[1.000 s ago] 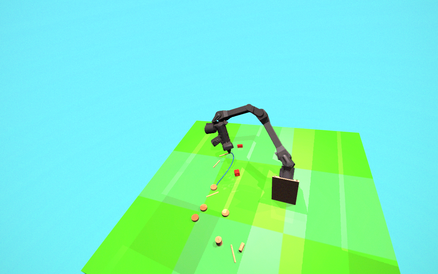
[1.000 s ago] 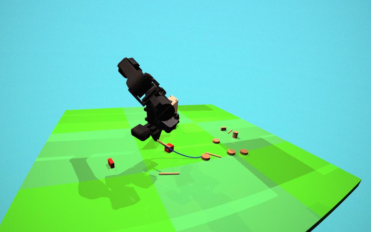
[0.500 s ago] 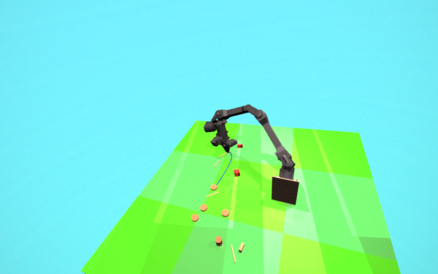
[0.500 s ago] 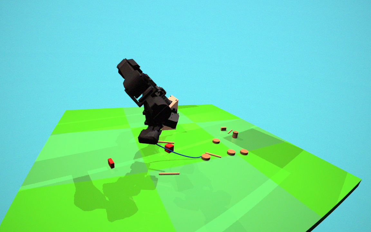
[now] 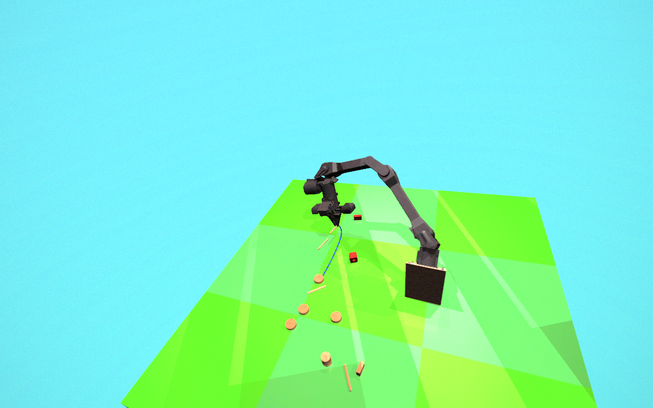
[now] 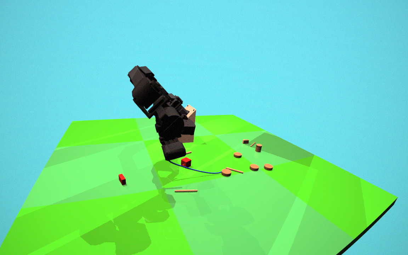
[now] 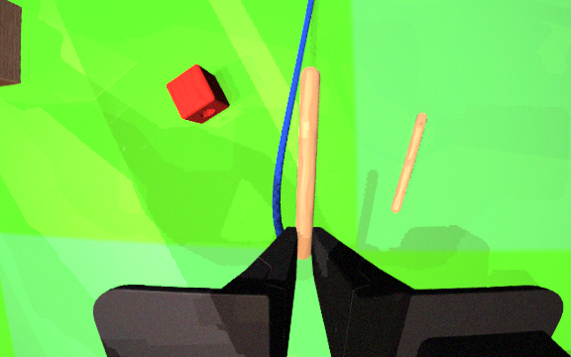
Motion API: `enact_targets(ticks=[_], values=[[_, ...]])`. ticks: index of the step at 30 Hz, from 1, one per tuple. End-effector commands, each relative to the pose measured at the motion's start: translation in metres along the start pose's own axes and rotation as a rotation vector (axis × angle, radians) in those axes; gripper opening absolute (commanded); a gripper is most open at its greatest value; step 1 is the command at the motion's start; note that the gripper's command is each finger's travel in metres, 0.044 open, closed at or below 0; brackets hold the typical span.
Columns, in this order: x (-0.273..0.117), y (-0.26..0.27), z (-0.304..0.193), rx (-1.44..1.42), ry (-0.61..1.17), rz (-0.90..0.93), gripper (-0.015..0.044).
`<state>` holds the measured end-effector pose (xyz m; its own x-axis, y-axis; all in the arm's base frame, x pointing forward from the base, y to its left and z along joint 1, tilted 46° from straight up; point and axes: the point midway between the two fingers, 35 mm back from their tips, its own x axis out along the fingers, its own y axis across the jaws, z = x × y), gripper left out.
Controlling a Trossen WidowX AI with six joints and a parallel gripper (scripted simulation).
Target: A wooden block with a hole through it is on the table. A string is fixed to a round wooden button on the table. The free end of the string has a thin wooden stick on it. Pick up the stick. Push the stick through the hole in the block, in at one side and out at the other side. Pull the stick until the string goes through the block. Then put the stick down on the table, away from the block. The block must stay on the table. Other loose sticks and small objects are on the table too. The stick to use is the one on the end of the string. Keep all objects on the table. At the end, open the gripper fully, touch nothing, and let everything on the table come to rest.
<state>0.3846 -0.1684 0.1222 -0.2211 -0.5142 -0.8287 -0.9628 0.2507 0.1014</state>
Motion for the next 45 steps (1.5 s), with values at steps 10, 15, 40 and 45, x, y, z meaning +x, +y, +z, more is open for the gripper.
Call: enact_targets(ticks=[10,15,40,45], values=[[-0.003,-0.010,-0.003,-0.418,-0.035,-0.030,0.0000],[-0.004,-0.013,-0.004,-0.532,-0.041,-0.040,0.0000],[0.014,-0.020,-0.015,-0.534,0.108,-0.092,0.0000],[0.019,-0.020,-0.018,-0.532,0.150,-0.102,0.0000]])
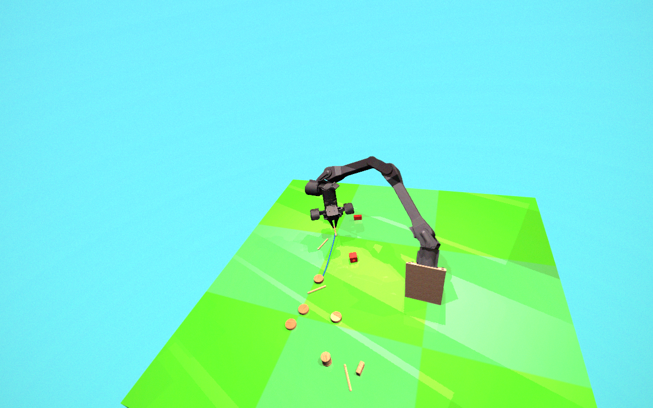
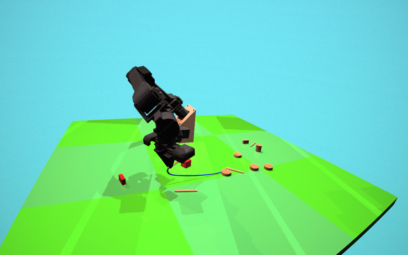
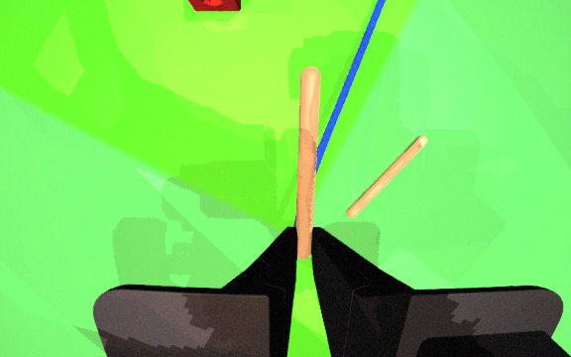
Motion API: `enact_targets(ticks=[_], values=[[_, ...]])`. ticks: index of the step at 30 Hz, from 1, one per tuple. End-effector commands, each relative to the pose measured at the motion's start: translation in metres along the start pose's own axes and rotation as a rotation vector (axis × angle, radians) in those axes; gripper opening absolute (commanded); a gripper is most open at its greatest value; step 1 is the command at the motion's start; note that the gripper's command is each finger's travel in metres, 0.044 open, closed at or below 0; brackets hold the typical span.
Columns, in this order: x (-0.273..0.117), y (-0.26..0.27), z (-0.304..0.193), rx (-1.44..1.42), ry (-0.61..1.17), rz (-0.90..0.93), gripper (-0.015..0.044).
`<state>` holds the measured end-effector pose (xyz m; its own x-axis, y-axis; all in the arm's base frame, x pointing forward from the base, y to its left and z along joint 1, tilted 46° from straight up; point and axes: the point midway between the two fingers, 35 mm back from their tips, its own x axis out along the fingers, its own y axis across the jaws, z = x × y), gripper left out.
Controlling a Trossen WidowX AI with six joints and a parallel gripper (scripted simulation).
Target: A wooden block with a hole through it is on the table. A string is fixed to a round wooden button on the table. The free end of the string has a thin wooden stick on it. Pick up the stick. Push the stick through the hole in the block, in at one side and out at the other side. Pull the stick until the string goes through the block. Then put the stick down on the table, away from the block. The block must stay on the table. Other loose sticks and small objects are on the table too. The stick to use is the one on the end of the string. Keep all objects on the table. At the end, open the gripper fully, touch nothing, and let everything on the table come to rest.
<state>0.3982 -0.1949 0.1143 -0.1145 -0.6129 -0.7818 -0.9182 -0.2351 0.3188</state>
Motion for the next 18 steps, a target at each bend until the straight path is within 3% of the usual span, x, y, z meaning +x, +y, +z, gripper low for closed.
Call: enact_targets(ticks=[1,18], values=[[0.003,0.002,-0.002,-0.001,0.037,0.002,0.0000],[0.014,0.009,-0.007,0.004,0.152,0.013,0.0000]])
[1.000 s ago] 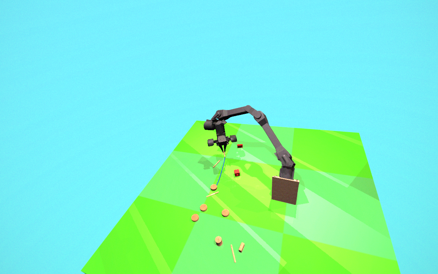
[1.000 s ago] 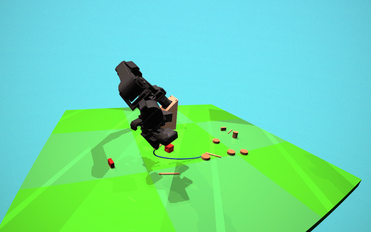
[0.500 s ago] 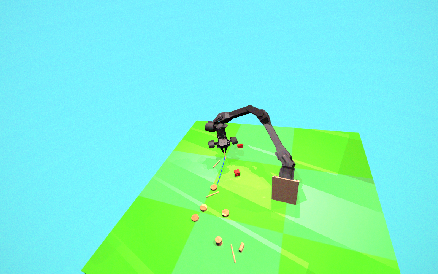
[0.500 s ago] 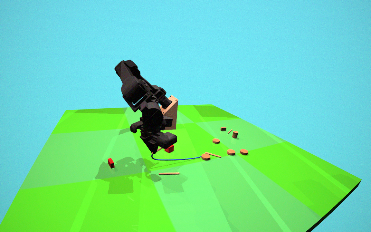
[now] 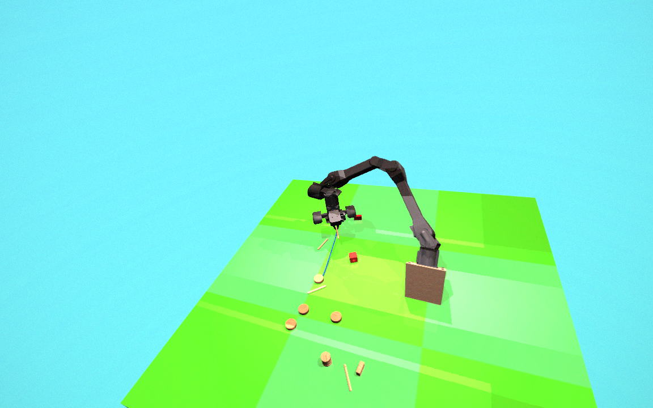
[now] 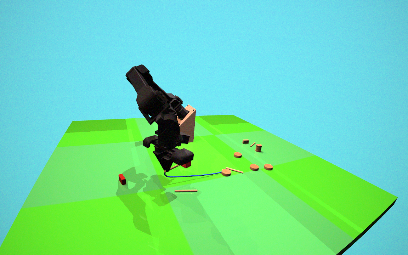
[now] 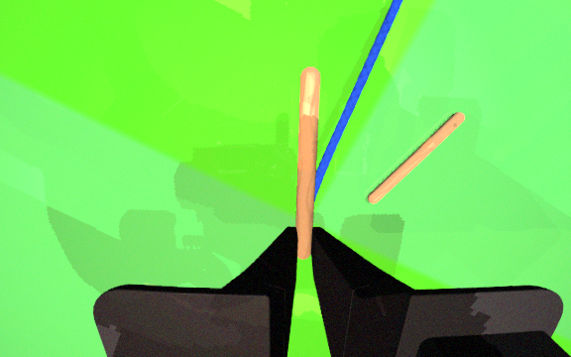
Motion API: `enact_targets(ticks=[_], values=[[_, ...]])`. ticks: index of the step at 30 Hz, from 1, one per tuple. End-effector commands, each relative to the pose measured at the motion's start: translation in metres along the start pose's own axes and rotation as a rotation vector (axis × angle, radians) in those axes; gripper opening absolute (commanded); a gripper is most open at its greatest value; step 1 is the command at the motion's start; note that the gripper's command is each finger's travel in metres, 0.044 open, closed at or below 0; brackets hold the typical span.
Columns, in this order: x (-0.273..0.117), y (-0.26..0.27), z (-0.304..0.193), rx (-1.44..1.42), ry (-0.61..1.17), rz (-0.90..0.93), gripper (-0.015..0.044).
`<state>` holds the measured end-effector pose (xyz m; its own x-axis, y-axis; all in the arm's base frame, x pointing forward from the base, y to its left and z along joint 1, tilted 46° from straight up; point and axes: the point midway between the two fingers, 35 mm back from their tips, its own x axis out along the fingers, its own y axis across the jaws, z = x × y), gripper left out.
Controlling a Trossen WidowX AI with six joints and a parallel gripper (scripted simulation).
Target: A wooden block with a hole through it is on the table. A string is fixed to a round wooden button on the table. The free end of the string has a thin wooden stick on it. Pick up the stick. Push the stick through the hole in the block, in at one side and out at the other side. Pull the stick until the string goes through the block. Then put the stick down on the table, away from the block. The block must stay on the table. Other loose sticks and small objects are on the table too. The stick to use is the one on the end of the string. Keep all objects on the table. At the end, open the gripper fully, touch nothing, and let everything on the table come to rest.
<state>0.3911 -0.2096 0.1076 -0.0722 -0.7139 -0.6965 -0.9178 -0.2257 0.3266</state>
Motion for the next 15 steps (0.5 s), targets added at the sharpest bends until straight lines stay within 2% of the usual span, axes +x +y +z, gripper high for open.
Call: enact_targets(ticks=[1,15], values=[[0.000,0.002,-0.002,0.002,0.014,0.001,0.0000],[0.012,0.012,0.003,0.001,0.013,0.001,0.0000]])
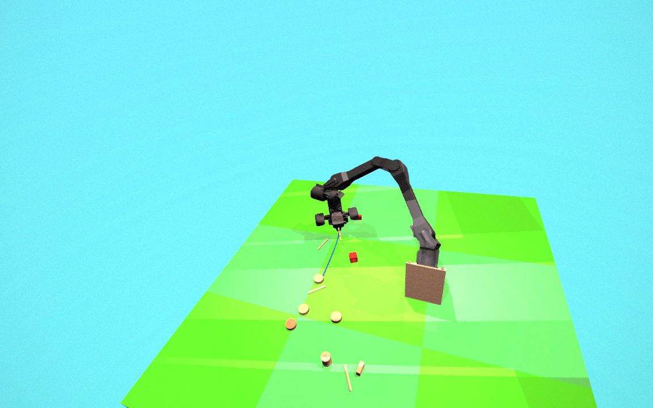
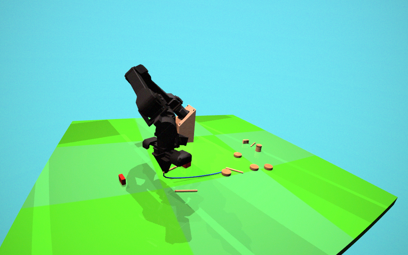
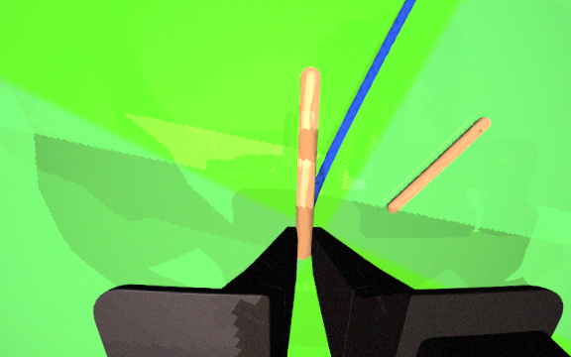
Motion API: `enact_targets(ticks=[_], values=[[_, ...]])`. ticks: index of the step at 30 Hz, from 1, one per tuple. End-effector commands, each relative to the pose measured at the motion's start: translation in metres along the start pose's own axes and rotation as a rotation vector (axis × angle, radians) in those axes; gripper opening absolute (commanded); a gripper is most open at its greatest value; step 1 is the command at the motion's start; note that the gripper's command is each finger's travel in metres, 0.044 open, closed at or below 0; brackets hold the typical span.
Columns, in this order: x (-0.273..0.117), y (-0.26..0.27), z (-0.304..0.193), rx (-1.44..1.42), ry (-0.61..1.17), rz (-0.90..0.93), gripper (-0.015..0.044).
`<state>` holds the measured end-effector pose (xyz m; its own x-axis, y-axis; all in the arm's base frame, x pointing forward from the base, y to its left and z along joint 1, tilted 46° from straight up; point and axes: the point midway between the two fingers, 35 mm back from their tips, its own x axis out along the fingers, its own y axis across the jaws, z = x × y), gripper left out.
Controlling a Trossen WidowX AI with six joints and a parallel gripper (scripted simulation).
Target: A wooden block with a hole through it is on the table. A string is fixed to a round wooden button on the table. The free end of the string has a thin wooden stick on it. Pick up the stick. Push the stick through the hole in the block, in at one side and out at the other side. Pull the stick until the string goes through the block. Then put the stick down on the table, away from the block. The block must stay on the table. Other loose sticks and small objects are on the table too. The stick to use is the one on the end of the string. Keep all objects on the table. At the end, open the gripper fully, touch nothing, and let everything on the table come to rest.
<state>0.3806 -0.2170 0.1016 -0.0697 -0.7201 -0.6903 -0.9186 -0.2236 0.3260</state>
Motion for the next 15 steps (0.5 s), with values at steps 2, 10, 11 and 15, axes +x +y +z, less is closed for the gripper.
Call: enact_targets(ticks=[2,10,11,15], values=[[0.003,0.005,0.001,-0.001,0.003,0.000,0.0000],[0.010,0.011,0.005,-0.001,0.003,0.000,0.0000],[0.011,0.012,0.005,-0.001,0.003,0.000,0.0000],[0.014,0.015,0.007,-0.001,0.003,0.001,0.0000]])
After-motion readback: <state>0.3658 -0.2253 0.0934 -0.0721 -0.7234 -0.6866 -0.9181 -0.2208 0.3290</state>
